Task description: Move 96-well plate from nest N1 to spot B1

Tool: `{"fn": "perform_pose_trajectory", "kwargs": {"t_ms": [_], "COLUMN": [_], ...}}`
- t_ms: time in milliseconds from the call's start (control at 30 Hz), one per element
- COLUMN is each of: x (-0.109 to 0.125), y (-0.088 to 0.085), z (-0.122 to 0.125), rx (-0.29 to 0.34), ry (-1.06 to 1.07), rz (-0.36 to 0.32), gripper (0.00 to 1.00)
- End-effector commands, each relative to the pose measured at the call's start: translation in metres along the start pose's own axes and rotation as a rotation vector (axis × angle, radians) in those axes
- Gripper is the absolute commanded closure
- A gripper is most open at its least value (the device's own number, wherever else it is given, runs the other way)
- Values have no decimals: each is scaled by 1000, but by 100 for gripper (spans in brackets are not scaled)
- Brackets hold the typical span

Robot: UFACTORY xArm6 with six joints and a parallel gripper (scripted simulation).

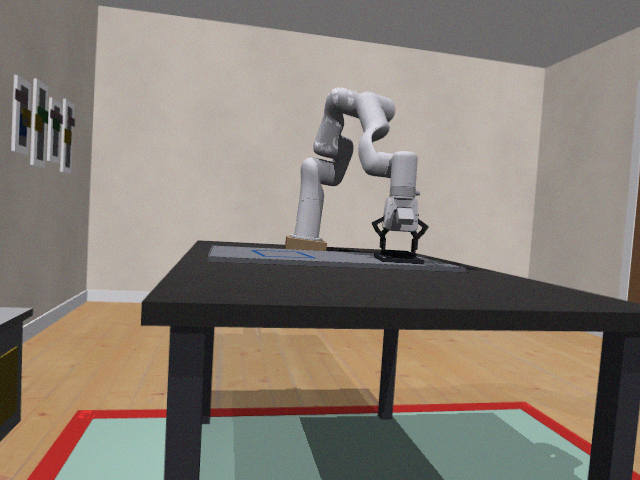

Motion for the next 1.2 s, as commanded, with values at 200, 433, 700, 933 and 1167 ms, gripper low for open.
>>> {"fn": "perform_pose_trajectory", "kwargs": {"t_ms": [200,433,700,933,1167], "x": [-1,-1,-1,-1,-1], "y": [4,4,4,4,4], "z": [-1,-1,-1,-1,-1], "rx": [-3,-3,-3,-3,-3], "ry": [0,0,0,0,0], "rz": [3,3,3,3,3], "gripper": [0,0,0,100,100]}}
Point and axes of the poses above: the point where the finger pads meet when closed, its own y axis out along the fingers, its own z axis across the jaws, x = y × z, the point moved 5 cm from there along -y, back along the fingers, and after that the axes turned 10 degrees about y, right-handed, at the moved point
